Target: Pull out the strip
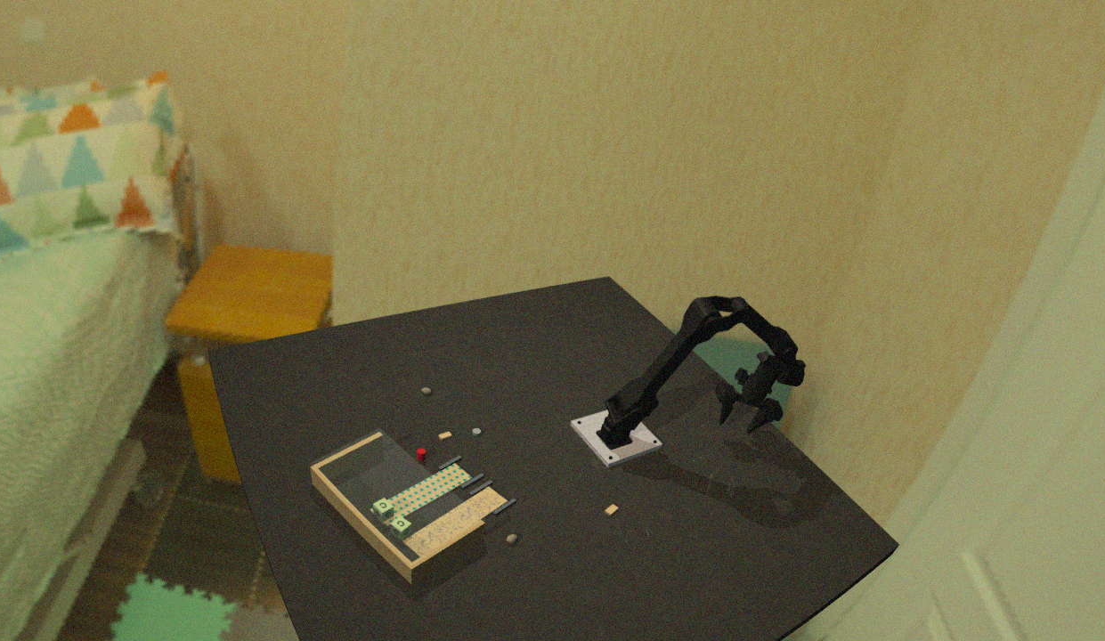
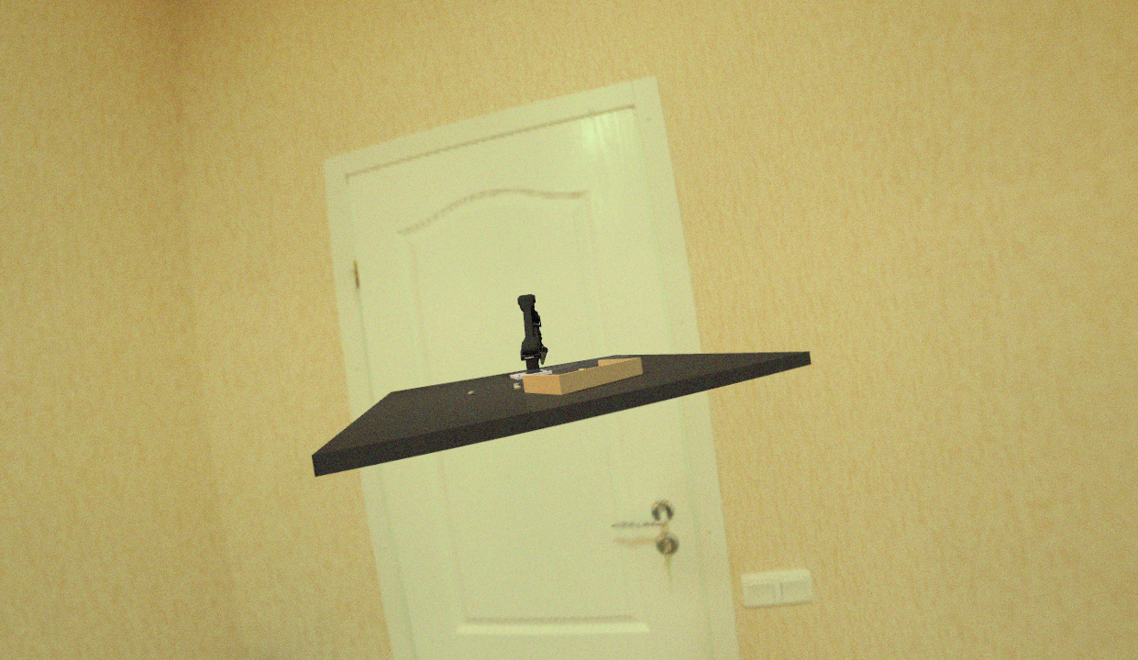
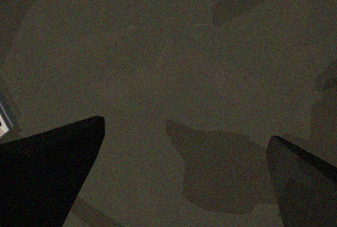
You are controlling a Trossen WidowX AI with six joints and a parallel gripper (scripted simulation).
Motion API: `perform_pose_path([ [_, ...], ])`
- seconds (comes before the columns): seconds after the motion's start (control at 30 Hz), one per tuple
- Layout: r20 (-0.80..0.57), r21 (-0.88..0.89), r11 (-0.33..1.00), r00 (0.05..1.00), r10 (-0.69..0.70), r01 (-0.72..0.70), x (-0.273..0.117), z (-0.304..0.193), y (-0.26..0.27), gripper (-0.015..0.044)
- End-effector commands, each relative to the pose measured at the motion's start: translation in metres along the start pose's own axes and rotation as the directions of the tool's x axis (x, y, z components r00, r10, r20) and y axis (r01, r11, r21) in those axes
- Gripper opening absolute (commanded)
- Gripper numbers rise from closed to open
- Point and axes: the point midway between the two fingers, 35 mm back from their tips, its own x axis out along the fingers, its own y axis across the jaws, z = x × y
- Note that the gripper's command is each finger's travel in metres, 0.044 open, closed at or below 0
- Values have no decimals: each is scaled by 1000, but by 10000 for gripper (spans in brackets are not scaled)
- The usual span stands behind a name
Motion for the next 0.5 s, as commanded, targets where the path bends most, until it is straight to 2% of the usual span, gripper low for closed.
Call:
perform_pose_path([
  [0.0, 0, 0, 1000, 1000, 0, 0, -2, 0, 0, 400],
  [0.33, 0, 0, 1000, 1000, 0, 0, -42, -4, 9, 400],
  [0.47, 0, 0, 1000, 1000, 0, 0, -44, -4, 9, 400],
])
